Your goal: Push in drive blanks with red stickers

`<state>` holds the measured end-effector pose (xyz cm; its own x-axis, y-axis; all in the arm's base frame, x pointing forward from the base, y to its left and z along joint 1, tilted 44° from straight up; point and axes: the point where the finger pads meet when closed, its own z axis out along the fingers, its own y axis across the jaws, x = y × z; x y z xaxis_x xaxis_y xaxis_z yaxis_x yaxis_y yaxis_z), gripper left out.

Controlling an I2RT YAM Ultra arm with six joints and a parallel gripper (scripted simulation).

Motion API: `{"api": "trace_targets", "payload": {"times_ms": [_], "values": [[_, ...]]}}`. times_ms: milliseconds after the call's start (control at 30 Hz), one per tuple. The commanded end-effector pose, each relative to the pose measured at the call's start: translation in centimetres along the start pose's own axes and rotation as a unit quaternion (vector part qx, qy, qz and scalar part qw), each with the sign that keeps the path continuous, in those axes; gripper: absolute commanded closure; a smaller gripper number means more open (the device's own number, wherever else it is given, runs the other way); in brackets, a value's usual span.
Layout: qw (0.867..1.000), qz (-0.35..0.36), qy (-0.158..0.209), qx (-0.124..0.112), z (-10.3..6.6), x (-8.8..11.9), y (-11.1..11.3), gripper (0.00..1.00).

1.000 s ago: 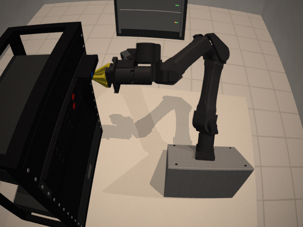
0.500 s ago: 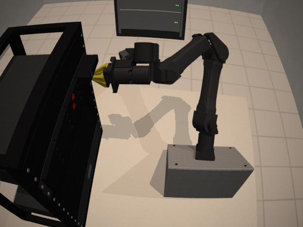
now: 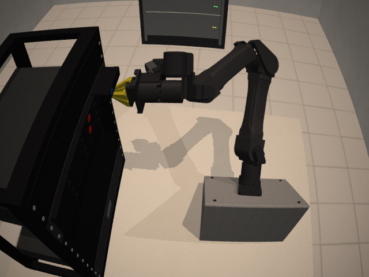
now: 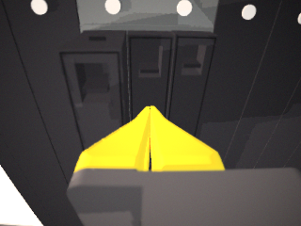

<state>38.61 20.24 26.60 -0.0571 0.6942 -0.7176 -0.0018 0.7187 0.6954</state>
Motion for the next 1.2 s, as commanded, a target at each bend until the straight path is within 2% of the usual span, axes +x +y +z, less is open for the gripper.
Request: {"api": "trace_targets", "payload": {"times_ms": [0,1167], "values": [[0.998,0.021,0.011,-0.050,0.65,-0.15,3.69,1.00],[0.999,0.021,0.009,-0.049,1.05,-0.30,3.70,1.00]]}}
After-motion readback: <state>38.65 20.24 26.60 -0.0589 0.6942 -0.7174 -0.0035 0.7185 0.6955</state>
